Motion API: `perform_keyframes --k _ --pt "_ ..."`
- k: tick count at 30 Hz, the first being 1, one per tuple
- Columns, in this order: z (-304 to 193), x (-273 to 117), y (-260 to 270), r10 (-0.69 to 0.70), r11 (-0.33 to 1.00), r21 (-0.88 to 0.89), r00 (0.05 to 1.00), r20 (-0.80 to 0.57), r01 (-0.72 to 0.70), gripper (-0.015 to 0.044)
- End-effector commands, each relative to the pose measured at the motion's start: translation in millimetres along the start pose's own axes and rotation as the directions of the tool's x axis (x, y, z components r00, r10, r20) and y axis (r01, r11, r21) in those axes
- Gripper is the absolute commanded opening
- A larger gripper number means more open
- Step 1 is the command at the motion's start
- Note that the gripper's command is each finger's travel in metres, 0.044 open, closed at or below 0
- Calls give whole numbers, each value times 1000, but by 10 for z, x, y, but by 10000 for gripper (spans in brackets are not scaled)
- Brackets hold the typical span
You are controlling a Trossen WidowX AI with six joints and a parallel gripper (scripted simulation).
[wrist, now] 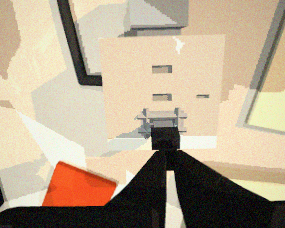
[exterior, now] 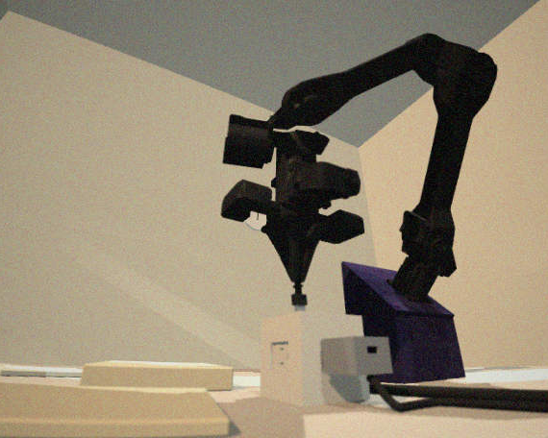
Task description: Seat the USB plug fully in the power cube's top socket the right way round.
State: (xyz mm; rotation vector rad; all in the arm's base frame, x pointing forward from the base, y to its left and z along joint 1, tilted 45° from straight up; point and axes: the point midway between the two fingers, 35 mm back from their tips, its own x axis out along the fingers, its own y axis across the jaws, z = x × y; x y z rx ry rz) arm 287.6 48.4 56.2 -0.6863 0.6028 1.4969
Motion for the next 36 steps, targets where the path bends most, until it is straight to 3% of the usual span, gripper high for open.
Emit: perform_keyframes --k 1,36 --pt "-8 9 1 1 1000 6 1000 -3 -1 0" --pt "-6 51 1 1 1000 6 1000 -3 -1 0"
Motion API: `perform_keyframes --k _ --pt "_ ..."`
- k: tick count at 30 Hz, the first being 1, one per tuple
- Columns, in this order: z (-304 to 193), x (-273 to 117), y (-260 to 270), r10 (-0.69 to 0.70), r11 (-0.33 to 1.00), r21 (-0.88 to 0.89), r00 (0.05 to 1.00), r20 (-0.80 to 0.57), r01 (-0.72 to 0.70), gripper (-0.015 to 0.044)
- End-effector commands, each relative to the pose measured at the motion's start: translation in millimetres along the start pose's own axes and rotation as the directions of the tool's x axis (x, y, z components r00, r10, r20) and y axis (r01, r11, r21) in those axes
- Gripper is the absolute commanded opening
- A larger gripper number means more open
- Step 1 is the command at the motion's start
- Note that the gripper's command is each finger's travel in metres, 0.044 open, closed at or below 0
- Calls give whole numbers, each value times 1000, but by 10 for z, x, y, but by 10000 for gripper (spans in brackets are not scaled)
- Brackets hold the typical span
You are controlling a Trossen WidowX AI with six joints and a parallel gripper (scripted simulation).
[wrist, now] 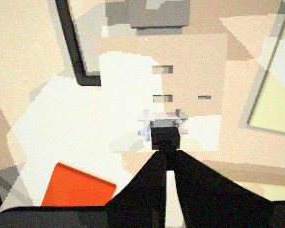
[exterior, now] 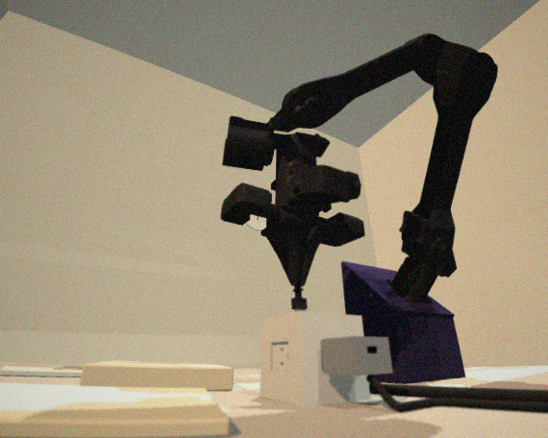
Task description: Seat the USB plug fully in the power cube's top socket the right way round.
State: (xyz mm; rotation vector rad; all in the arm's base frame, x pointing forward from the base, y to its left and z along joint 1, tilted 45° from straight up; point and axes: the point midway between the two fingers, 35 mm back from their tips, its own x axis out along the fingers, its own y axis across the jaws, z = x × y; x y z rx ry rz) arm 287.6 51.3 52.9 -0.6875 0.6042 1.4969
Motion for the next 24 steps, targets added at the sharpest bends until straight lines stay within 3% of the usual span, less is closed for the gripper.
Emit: perform_keyframes --k 1,24 --pt "-5 9 0 0 1000 6 1000 -1 0 0" --pt "-3 37 1 0 1000 6 1000 -1 0 0"
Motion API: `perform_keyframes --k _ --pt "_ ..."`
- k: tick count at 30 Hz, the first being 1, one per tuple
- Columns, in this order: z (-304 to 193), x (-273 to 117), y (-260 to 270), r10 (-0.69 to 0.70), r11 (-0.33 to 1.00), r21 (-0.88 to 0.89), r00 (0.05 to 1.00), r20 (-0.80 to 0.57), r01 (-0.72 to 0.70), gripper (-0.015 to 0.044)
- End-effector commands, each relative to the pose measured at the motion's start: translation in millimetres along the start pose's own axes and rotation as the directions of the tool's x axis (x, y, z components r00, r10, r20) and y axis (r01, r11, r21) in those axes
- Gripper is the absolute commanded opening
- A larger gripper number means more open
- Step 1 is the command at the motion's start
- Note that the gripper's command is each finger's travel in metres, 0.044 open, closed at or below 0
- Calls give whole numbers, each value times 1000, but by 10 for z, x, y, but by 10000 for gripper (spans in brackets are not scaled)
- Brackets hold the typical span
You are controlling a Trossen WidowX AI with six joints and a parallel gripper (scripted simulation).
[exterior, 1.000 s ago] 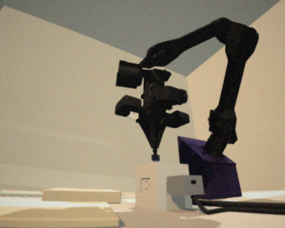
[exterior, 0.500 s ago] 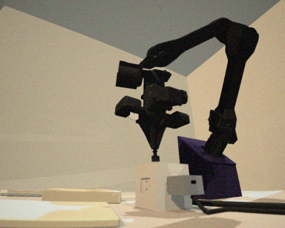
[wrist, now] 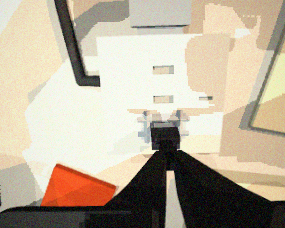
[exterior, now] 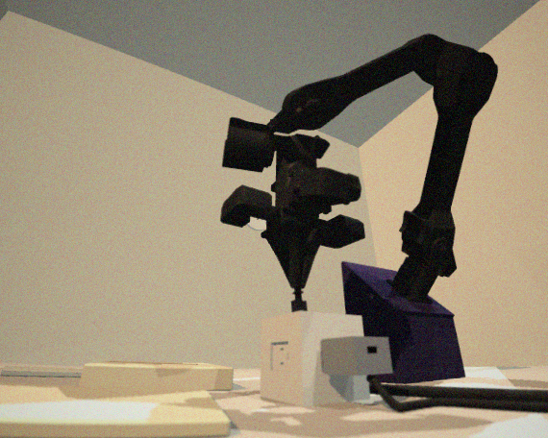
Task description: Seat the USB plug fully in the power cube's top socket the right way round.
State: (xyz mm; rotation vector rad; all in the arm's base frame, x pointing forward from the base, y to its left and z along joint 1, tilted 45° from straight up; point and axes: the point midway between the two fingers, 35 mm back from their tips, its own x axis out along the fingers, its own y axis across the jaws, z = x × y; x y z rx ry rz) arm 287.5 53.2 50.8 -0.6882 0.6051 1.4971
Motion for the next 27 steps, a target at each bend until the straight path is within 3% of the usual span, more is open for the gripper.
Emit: perform_keyframes --k 1,27 --pt "-3 9 0 0 1000 6 1000 0 0 0" --pt "-2 40 0 0 1000 6 1000 0 0 0"
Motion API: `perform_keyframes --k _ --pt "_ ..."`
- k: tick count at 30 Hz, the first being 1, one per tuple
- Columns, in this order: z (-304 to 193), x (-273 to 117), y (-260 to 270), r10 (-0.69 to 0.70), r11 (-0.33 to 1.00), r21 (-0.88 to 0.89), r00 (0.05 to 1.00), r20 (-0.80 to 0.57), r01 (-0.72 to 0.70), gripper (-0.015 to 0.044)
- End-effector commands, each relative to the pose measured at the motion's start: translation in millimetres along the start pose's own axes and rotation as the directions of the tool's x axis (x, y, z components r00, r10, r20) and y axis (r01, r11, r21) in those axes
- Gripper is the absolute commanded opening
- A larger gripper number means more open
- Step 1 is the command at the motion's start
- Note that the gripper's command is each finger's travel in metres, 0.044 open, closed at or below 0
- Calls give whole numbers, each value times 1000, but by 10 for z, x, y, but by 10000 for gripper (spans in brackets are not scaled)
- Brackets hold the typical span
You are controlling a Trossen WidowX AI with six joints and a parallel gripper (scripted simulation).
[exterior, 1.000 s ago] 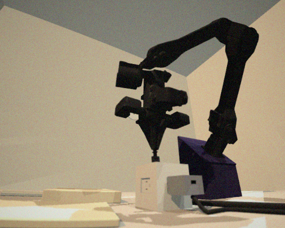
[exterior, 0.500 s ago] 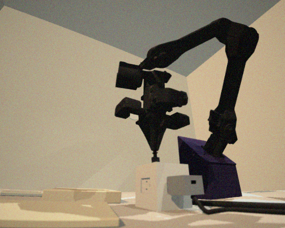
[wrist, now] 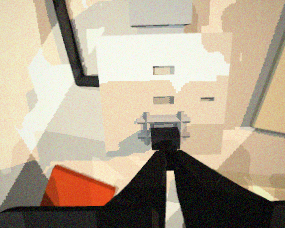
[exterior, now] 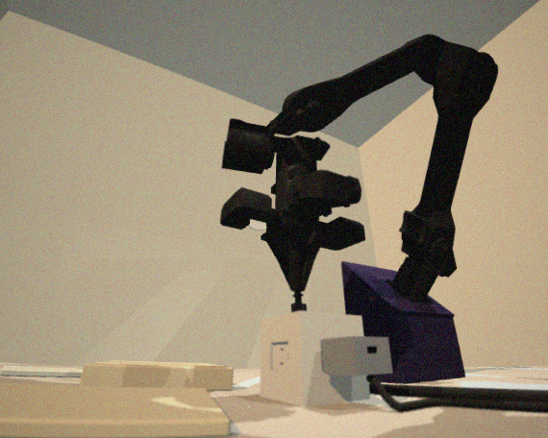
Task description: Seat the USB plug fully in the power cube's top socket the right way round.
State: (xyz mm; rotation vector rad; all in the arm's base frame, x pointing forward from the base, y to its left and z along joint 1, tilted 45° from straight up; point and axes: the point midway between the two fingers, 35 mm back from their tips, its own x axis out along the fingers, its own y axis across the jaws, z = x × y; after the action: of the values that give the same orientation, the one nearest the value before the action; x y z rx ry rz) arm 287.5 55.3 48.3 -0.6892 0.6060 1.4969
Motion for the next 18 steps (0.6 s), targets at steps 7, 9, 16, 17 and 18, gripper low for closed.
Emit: perform_keyframes --k 7,9,16,17,18 --pt "0 16 0 0 1000 6 1000 1 0 0" --pt "0 19 0 0 1000 6 1000 1 0 0" --pt "0 27 0 0 1000 6 1000 1 0 0" --pt "0 29 0 0 1000 6 1000 1 0 0" --pt "0 30 0 0 1000 6 1000 1 0 0"
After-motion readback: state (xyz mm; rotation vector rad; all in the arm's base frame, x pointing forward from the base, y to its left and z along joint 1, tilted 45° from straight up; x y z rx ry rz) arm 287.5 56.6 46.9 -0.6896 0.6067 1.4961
